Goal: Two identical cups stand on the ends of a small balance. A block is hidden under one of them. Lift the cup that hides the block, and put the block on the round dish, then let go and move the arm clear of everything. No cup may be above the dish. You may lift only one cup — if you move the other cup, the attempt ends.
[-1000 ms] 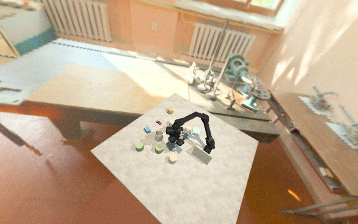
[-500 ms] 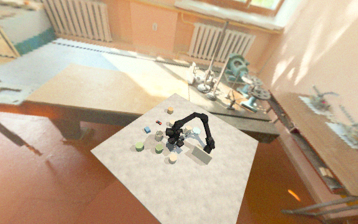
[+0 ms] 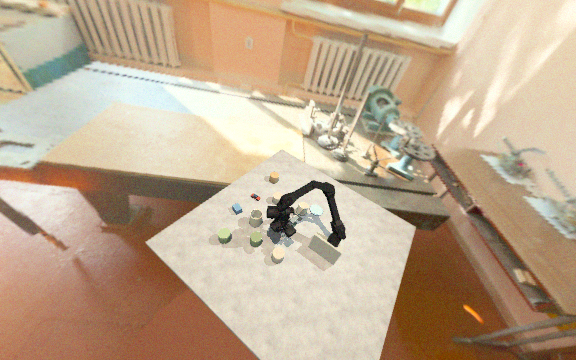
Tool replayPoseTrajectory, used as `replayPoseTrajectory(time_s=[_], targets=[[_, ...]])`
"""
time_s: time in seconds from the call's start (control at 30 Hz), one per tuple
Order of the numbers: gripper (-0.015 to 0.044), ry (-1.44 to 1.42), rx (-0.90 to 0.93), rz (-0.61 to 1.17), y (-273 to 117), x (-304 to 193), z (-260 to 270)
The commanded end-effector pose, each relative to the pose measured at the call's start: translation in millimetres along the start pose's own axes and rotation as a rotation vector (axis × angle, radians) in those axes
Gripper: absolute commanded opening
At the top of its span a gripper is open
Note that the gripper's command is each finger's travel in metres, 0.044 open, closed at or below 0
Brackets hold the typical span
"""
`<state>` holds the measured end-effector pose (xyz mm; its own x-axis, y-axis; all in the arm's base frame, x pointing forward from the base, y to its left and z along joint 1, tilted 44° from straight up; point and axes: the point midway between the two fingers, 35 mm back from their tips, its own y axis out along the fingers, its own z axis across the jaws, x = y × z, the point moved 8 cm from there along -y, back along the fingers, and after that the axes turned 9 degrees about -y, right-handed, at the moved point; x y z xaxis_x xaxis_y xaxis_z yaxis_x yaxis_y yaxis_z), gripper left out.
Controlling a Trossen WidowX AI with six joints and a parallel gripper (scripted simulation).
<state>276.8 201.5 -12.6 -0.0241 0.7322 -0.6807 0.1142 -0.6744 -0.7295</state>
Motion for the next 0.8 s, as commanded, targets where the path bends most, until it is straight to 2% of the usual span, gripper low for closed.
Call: replayPoseTrajectory(time_s=[0.0, 0.5, 0.77], targets=[[0.0000, -0.007, 0.001, 0.005, -10, 1, 0], [0.0000, -0.008, 0.002, 0.003, -89, 1, 1], [0.0000, -0.006, 0.005, -0.005, -92, -5, -2]])
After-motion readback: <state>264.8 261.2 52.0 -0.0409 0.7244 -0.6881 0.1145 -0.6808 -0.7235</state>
